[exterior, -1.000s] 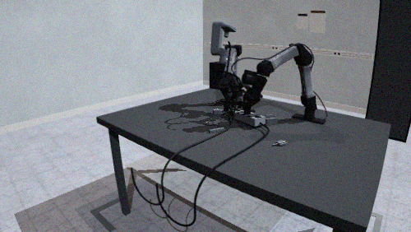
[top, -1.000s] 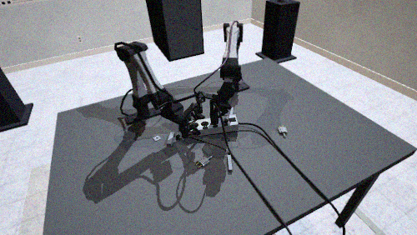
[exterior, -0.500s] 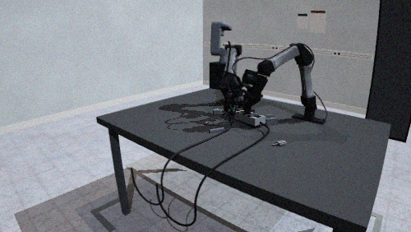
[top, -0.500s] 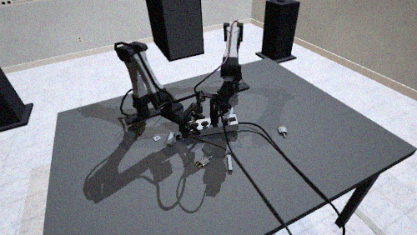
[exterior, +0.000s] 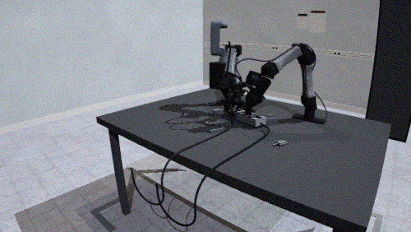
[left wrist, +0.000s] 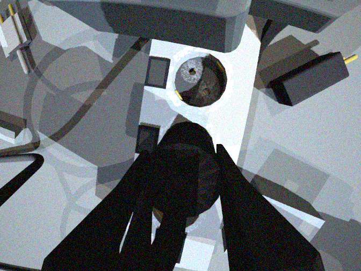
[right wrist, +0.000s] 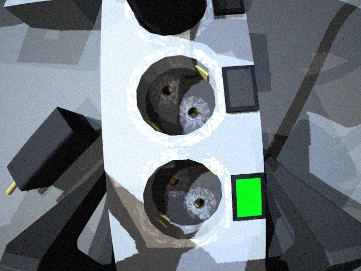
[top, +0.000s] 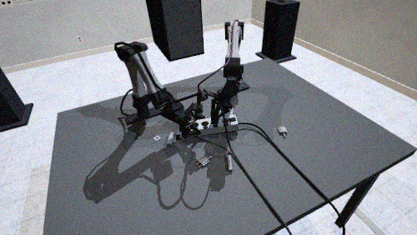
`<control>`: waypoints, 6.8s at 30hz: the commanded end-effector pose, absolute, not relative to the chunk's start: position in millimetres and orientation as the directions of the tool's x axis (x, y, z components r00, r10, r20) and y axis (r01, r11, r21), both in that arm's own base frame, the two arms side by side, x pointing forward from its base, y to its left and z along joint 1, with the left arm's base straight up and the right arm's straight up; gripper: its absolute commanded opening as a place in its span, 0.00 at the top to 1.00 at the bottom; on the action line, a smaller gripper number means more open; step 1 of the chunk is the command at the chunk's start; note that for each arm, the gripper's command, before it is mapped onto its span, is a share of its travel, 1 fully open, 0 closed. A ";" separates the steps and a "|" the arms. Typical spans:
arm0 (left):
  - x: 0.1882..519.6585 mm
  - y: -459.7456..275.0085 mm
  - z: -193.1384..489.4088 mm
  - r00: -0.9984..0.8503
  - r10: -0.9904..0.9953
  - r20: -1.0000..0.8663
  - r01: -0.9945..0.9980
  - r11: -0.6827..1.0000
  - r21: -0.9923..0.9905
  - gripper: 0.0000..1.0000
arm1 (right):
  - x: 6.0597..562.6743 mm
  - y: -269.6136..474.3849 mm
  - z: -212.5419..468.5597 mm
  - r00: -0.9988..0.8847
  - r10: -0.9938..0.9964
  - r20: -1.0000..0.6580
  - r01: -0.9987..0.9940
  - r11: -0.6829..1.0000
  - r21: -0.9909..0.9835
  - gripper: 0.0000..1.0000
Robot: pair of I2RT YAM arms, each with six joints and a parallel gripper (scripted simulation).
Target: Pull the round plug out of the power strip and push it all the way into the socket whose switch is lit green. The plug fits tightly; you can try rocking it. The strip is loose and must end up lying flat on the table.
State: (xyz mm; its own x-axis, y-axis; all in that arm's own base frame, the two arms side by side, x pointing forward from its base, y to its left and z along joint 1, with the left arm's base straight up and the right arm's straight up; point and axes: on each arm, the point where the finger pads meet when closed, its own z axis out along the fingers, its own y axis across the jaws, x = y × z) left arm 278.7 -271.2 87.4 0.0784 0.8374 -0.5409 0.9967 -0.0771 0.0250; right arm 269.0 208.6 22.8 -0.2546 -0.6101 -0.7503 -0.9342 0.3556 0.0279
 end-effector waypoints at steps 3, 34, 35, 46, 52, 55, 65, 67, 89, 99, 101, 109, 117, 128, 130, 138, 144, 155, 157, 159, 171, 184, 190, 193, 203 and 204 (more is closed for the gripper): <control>291.8 -290.8 121.8 0.123 0.809 -0.575 0.992 -0.091 0.084 0.67 | 258.8 192.7 -2.5 -0.354 -0.655 -0.667 -0.910 0.407 0.083 0.27; 289.0 -289.8 120.6 0.083 0.861 -0.502 0.996 -0.086 0.018 0.67 | 268.8 200.4 14.6 -0.297 -0.629 -0.719 -0.921 0.388 0.042 0.27; 291.4 -289.5 114.0 0.066 0.862 -0.503 0.997 -0.076 0.001 0.67 | 275.1 204.3 26.0 -0.270 -0.610 -0.745 -0.924 0.382 0.022 0.27; 293.1 -289.1 109.7 0.058 0.864 -0.500 0.998 -0.070 -0.005 0.67 | 278.9 206.7 31.2 -0.243 -0.599 -0.763 -0.927 0.375 0.001 0.27; 293.1 -289.2 147.7 0.071 0.856 -0.513 0.997 -0.071 0.020 0.67 | 286.9 211.2 45.1 -0.209 -0.576 -0.790 -0.928 0.372 -0.026 0.27; 292.2 -288.9 167.9 0.073 0.855 -0.514 0.997 -0.072 0.022 0.67 | 286.9 211.3 45.2 -0.209 -0.576 -0.790 -0.928 0.372 -0.027 0.27; 291.7 -288.7 174.8 0.074 0.855 -0.514 0.997 -0.073 0.022 0.67 | 272.1 191.3 49.7 -0.223 -0.590 -0.776 -0.932 0.363 -0.009 0.00; 291.7 -288.7 174.8 0.074 0.855 -0.514 0.997 -0.073 0.022 0.67 | 278.2 190.6 64.5 -0.198 -0.583 -0.788 -0.931 0.364 -0.035 0.00; 291.7 -288.7 174.8 0.074 0.855 -0.514 0.997 -0.073 0.022 0.67 | 263.8 121.9 201.1 -0.367 -0.548 -0.752 -0.761 0.642 -0.097 0.00; 295.3 -304.3 167.3 0.036 0.862 -0.506 0.999 -0.031 0.019 0.67 | 193.8 112.4 306.9 -0.350 -0.466 -0.813 -0.647 0.748 -0.150 0.00; 291.0 -316.0 165.8 0.020 0.865 -0.502 1.000 -0.017 0.011 0.67 | 174.1 105.4 326.9 -0.331 -0.437 -0.837 -0.626 0.765 -0.152 0.00; 267.8 -365.4 168.7 0.046 0.857 -0.512 0.999 -0.041 0.021 0.67 | 121.0 79.0 372.3 -0.249 -0.339 -0.907 -0.587 0.798 -0.137 0.00; 257.6 -379.6 151.2 0.067 0.859 -0.507 0.997 -0.071 0.012 0.67 | 92.4 61.4 391.0 -0.199 -0.282 -0.938 -0.572 0.811 -0.122 0.00; 250.2 -375.0 144.3 0.065 0.862 -0.503 0.997 -0.077 -0.004 0.67 | 81.9 50.7 395.6 -0.189 -0.257 -0.948 -0.576 0.811 -0.105 0.00; 250.2 -375.0 144.3 0.065 0.862 -0.503 0.997 -0.077 -0.004 0.67 | 81.9 50.7 395.6 -0.189 -0.257 -0.948 -0.576 0.811 -0.105 0.00; 255.9 -385.6 149.8 0.092 0.835 -0.543 0.996 -0.089 0.032 0.67 | 82.5 51.1 398.1 -0.181 -0.251 -0.951 -0.575 0.811 -0.105 0.00; 256.6 -383.7 144.7 0.105 0.824 -0.557 0.994 -0.092 0.051 0.67 | 82.5 51.1 398.1 -0.181 -0.251 -0.951 -0.575 0.811 -0.105 0.00; 253.8 -376.6 120.3 0.107 0.817 -0.566 0.994 -0.093 0.054 0.67 | 83.2 52.9 396.0 -0.181 -0.259 -0.949 -0.580 0.807 -0.109 0.00; 252.1 -375.1 117.3 0.104 0.821 -0.562 0.994 -0.093 0.049 0.67 | 83.2 52.9 396.0 -0.181 -0.259 -0.949 -0.580 0.807 -0.109 0.00; 249.7 -372.4 115.2 0.098 0.827 -0.553 0.995 -0.094 0.036 0.67 | 83.2 52.9 396.0 -0.181 -0.259 -0.949 -0.580 0.807 -0.109 0.00; 251.3 -374.2 118.6 0.102 0.823 -0.558 0.995 -0.094 0.044 0.67 | 83.2 52.9 396.0 -0.181 -0.259 -0.949 -0.580 0.807 -0.109 0.00; 251.8 -369.9 114.3 0.098 0.827 -0.554 0.995 -0.092 0.038 0.67 | 83.2 52.9 396.0 -0.181 -0.259 -0.949 -0.580 0.807 -0.109 0.00; 251.2 -373.8 115.0 0.107 0.815 -0.570 0.994 -0.092 0.055 0.67 | 83.2 52.9 396.0 -0.181 -0.259 -0.949 -0.580 0.807 -0.109 0.00; 250.4 -374.7 115.3 0.112 0.811 -0.574 0.994 -0.094 0.060 0.67 | 83.2 52.9 396.0 -0.181 -0.259 -0.949 -0.580 0.807 -0.109 0.00; 251.1 -375.5 109.7 0.100 0.827 -0.553 0.995 -0.093 0.042 0.67 | 83.2 52.9 396.0 -0.181 -0.259 -0.949 -0.580 0.807 -0.109 0.00; 251.9 -375.6 111.2 0.092 0.833 -0.545 0.996 -0.087 0.035 0.67 | 83.2 52.9 396.0 -0.181 -0.259 -0.949 -0.580 0.807 -0.109 0.00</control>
State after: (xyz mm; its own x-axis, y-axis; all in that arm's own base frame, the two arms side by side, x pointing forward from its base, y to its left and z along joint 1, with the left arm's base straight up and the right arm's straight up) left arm 249.9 -368.1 92.2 0.0759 0.8469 -0.5263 0.9965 -0.0825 0.0109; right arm 80.6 51.5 393.4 -0.1793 -0.2608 -0.9486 -0.5817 0.8057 -0.1116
